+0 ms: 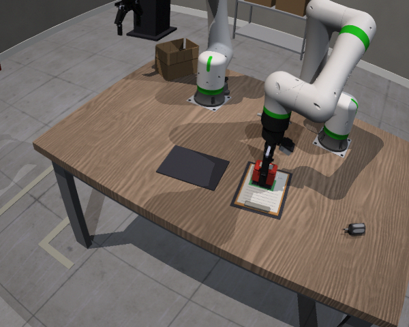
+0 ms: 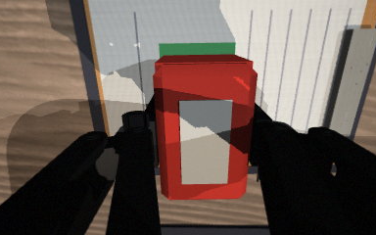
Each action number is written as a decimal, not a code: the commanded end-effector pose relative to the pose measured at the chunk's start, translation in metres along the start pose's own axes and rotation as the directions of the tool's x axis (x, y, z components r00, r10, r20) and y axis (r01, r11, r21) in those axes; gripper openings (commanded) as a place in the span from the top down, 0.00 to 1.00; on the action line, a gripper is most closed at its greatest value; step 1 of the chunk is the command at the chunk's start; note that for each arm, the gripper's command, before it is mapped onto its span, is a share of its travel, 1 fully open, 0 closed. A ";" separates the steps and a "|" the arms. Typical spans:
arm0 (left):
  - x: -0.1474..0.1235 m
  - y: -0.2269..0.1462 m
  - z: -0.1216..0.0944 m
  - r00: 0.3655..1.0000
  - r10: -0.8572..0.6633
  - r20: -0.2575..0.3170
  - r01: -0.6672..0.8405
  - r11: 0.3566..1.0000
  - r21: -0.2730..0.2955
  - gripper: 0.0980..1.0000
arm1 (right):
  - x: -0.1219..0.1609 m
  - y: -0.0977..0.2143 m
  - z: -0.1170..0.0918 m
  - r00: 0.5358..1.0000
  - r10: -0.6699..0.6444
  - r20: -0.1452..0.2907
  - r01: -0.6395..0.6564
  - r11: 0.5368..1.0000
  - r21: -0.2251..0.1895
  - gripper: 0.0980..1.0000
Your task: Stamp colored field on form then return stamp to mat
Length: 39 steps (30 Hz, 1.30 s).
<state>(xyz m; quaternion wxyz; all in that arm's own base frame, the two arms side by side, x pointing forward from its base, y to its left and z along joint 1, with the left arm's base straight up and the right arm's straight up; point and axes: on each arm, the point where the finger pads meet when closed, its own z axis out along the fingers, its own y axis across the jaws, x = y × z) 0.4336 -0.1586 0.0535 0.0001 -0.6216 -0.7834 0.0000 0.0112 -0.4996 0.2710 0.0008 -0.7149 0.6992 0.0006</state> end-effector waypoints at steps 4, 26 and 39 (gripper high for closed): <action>0.000 0.001 0.009 1.000 0.000 0.001 0.000 1.000 -0.001 0.80 | 0.000 0.000 -0.001 1.000 0.000 -0.002 0.000 1.000 0.000 0.00; 0.000 0.001 -0.003 1.000 0.000 0.001 0.000 1.000 -0.001 0.80 | 0.000 0.000 -0.001 1.000 0.000 -0.002 0.000 1.000 0.000 0.00; 0.000 0.001 -0.018 1.000 0.000 0.001 0.000 1.000 -0.001 0.80 | 0.000 0.000 -0.001 1.000 0.000 -0.002 0.000 1.000 0.000 0.00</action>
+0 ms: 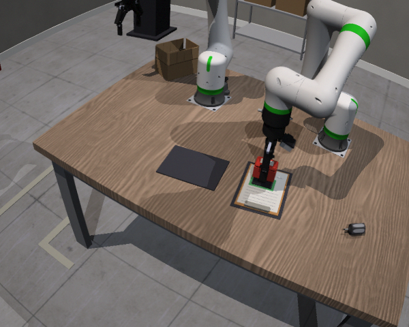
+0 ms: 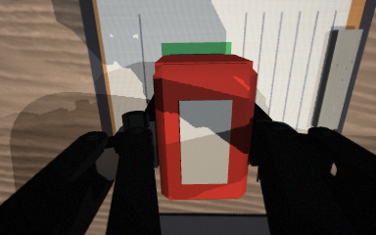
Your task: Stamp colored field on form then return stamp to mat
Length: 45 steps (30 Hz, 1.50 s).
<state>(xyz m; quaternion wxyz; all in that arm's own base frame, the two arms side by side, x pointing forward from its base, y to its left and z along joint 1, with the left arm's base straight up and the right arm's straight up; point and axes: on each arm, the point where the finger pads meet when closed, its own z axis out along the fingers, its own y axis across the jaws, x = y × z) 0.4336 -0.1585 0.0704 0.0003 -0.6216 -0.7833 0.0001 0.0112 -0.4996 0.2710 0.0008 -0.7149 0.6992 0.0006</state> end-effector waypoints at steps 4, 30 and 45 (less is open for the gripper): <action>0.000 0.001 -0.001 1.000 0.000 0.001 0.000 1.000 -0.002 0.80 | 0.000 0.000 -0.001 1.000 0.000 -0.002 0.000 1.000 0.000 0.00; 0.000 0.001 -0.039 1.000 0.000 0.001 0.000 1.000 -0.002 0.80 | 0.000 0.000 -0.001 1.000 0.000 -0.002 0.000 1.000 0.000 0.00; -0.022 0.010 -0.043 1.000 -0.017 0.001 0.017 1.000 -0.002 0.80 | 0.000 0.000 -0.001 1.000 0.000 -0.002 0.000 1.000 0.000 0.00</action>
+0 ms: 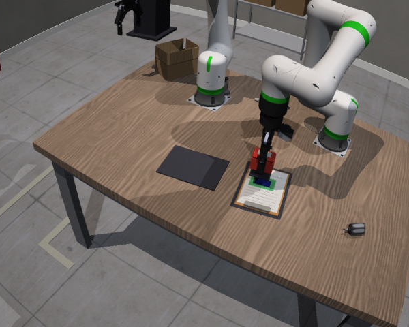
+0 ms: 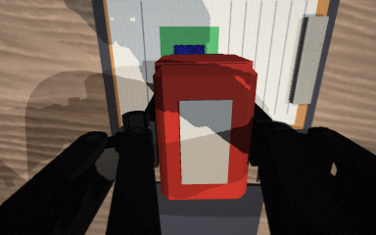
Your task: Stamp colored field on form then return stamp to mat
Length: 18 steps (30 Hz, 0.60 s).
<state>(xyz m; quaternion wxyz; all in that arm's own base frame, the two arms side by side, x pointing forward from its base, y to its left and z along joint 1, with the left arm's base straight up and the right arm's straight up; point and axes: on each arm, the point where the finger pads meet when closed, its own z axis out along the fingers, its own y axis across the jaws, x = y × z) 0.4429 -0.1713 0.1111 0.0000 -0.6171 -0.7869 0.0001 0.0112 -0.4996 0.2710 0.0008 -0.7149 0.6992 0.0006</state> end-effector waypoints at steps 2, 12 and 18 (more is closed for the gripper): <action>-0.016 0.006 -0.003 1.000 -0.012 0.001 0.012 1.000 -0.001 0.80 | 0.000 0.000 -0.001 1.000 0.000 -0.002 0.000 1.000 0.000 0.00; -0.065 0.019 -0.008 0.999 -0.047 0.001 0.047 0.999 -0.001 0.80 | 0.000 0.000 -0.001 1.000 0.000 -0.002 0.000 1.000 0.000 0.00; -0.112 0.025 -0.009 0.997 -0.079 0.002 0.079 0.997 -0.001 0.80 | 0.000 0.000 -0.001 1.000 0.000 -0.002 0.000 1.000 0.000 0.00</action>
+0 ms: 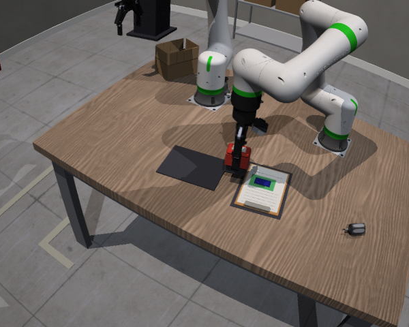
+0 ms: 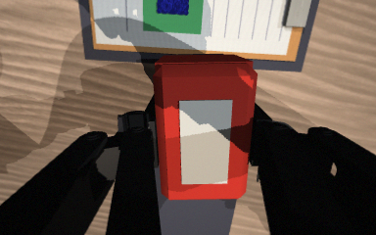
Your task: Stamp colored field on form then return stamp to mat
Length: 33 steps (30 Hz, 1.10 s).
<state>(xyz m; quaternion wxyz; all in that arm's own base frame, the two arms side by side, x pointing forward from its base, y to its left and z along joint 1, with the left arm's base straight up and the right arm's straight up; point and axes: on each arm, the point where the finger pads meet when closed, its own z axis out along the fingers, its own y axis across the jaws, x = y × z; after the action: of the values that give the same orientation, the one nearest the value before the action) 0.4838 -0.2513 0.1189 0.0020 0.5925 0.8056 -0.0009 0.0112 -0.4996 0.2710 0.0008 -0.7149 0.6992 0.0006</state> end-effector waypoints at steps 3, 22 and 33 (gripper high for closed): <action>-0.049 0.002 -0.001 0.999 -0.033 -0.003 0.033 0.999 0.000 0.80 | 0.000 0.000 -0.001 1.000 0.000 -0.002 0.000 1.000 0.000 0.00; -0.149 -0.018 0.008 0.995 -0.097 -0.002 0.097 0.995 0.000 0.80 | 0.000 0.000 -0.001 1.000 0.000 -0.002 0.000 1.000 0.000 0.00; -0.164 -0.023 0.010 0.994 -0.107 -0.002 0.107 0.994 0.000 0.80 | 0.000 0.000 -0.001 1.000 0.000 -0.002 0.000 1.000 0.000 0.00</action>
<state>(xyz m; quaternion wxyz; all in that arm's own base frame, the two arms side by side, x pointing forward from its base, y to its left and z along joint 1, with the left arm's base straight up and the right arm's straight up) 0.5101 -0.4134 0.1079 -0.0002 0.5488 0.8360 0.0000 0.0112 -0.4996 0.2710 0.0008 -0.7149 0.6992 0.0006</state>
